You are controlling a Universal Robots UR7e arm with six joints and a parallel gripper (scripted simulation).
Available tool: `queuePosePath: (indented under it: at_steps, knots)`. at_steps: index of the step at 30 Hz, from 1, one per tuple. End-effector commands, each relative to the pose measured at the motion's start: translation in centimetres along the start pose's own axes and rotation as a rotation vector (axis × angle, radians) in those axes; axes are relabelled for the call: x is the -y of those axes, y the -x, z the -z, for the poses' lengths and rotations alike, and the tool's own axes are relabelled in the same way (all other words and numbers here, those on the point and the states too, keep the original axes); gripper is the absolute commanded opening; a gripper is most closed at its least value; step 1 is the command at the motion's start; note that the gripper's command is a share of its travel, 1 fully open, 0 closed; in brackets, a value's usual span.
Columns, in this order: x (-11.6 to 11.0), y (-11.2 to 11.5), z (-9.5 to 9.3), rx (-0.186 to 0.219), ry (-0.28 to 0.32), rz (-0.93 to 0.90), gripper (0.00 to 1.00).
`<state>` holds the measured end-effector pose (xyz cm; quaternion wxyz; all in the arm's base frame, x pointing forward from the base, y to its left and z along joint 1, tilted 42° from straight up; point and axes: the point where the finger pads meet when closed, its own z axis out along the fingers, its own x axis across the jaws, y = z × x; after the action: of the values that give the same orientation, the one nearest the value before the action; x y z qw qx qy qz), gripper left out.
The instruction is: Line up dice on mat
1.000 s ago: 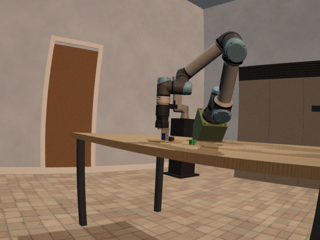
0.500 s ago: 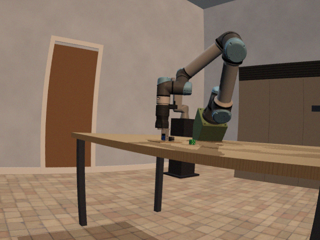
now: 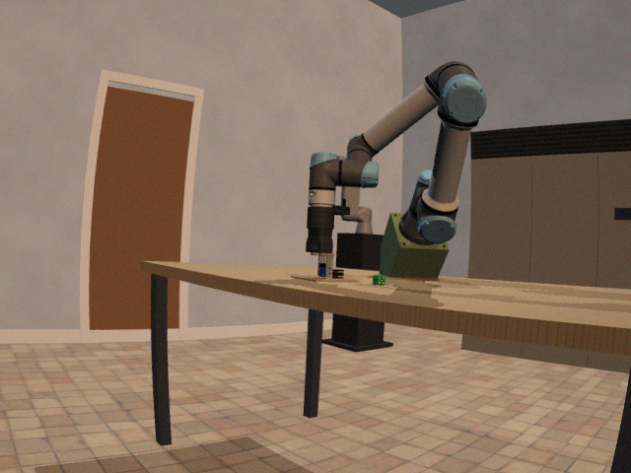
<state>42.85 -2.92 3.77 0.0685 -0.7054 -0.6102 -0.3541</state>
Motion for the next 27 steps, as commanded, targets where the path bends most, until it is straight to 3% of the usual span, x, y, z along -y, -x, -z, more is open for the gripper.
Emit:
queuePosePath:
  at_steps: [1, 27]
  knots:
    - [-0.03, 0.02, 0.03, 0.001, 0.001, 0.000, 0.49]
    - [-0.03, 0.02, -0.34, 0.001, 0.001, 0.000, 0.49]
